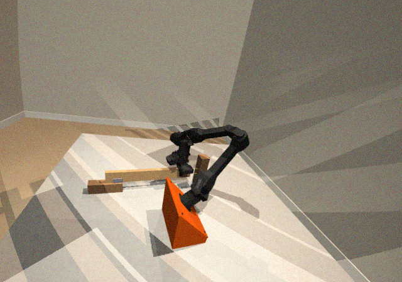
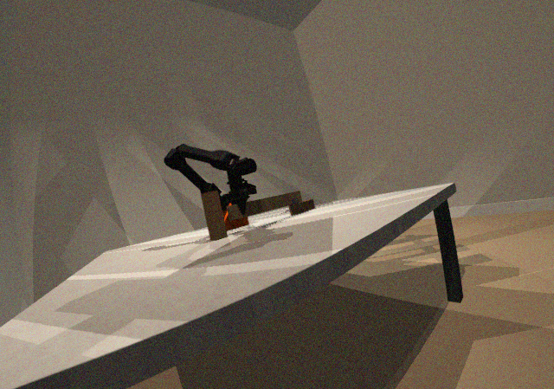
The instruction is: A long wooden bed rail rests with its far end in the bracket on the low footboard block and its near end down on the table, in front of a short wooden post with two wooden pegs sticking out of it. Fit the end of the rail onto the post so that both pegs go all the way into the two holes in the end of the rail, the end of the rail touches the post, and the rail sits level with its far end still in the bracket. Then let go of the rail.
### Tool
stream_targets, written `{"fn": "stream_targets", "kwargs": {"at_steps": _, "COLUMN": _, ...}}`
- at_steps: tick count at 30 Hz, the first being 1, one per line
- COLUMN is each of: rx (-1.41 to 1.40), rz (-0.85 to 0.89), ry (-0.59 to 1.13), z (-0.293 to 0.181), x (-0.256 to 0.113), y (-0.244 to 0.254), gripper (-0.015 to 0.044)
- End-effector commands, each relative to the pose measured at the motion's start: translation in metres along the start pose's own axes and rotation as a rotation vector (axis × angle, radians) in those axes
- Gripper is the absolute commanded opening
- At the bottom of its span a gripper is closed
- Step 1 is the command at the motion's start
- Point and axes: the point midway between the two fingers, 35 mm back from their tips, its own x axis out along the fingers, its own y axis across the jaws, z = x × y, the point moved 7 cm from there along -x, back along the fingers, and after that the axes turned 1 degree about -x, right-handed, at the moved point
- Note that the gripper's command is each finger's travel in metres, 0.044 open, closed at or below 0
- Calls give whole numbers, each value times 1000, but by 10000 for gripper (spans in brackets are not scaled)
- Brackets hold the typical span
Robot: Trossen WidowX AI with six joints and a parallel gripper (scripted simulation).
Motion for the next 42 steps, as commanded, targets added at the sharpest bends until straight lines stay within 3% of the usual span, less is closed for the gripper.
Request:
{"fn": "stream_targets", "kwargs": {"at_steps": 1, "rx": 2, "rz": -7, "ry": -5, "z": 0, "x": -4, "y": 0, "gripper": 0}}
{"fn": "stream_targets", "kwargs": {"at_steps": 42, "rx": 2, "rz": -7, "ry": -4, "z": -9, "x": -1, "y": 2, "gripper": 0}}
